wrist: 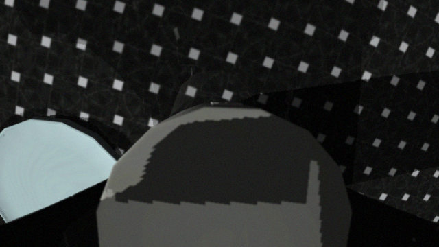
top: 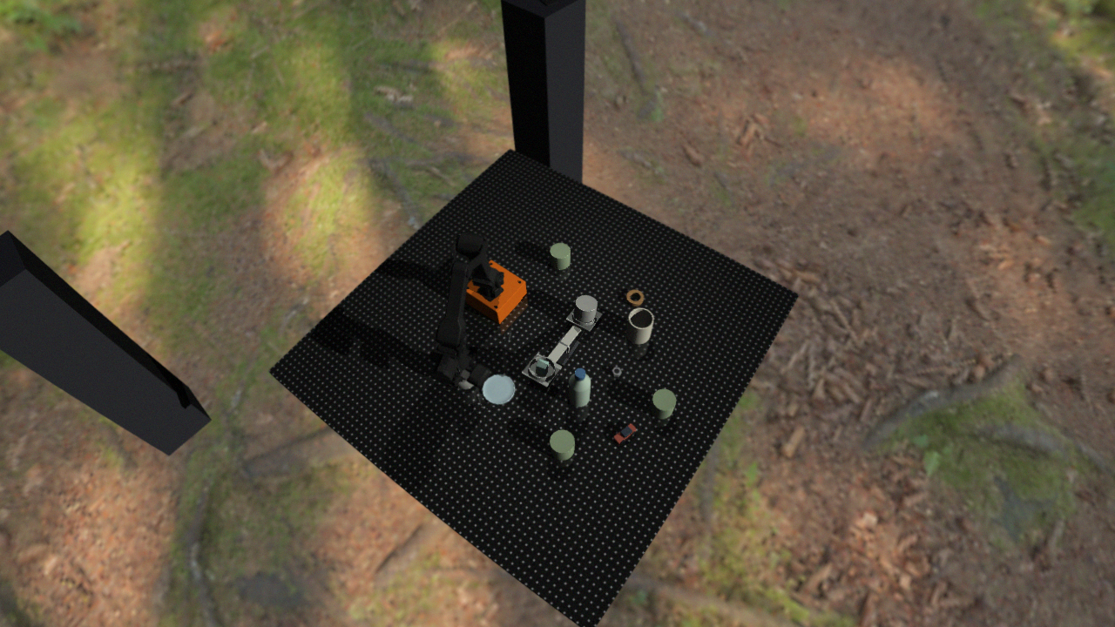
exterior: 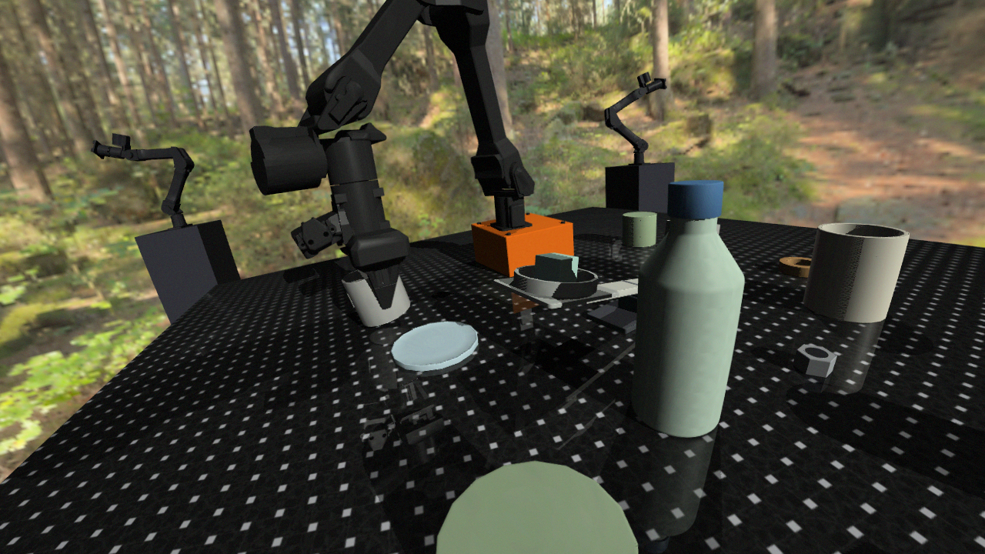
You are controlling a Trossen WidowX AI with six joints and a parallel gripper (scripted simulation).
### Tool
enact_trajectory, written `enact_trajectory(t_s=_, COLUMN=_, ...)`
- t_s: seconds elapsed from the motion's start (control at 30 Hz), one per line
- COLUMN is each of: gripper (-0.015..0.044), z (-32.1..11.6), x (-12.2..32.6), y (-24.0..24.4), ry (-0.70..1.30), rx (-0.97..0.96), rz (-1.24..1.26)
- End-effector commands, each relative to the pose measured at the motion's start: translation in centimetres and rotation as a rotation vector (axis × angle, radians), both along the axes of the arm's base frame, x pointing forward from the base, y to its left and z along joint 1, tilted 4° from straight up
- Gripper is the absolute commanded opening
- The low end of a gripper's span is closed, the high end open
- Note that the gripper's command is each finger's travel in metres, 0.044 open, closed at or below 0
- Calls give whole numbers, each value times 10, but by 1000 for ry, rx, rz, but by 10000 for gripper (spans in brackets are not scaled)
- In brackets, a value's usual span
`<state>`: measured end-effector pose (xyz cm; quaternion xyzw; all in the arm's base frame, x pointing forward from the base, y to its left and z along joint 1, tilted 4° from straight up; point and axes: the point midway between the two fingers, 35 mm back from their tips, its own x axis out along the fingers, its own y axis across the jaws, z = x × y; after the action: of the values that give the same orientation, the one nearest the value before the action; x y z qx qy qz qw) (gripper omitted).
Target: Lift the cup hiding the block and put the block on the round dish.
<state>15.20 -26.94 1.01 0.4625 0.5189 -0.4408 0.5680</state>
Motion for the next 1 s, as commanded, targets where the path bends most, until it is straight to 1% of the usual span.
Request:
enact_trajectory(t_s=0.0, gripper=0, z=-6, x=1, y=1, ry=-3, rx=3, rz=5)
enact_trajectory(t_s=0.2, gripper=0, z=-16, x=2, y=1, ry=-3, rx=3, rz=5)
enact_trajectory(t_s=0.7, gripper=394, z=-12, x=0, y=1, ry=4, rx=7, rz=2)
enact_trajectory(t_s=0.77, gripper=440, z=0, x=0, y=0, ry=2, rx=6, rz=3)
enact_trajectory(t_s=0.87, gripper=440, z=39, x=-3, y=1, ry=-3, rx=3, rz=5)
enact_trajectory(t_s=0.97, gripper=440, z=42, x=-3, y=2, ry=-3, rx=3, rz=5)
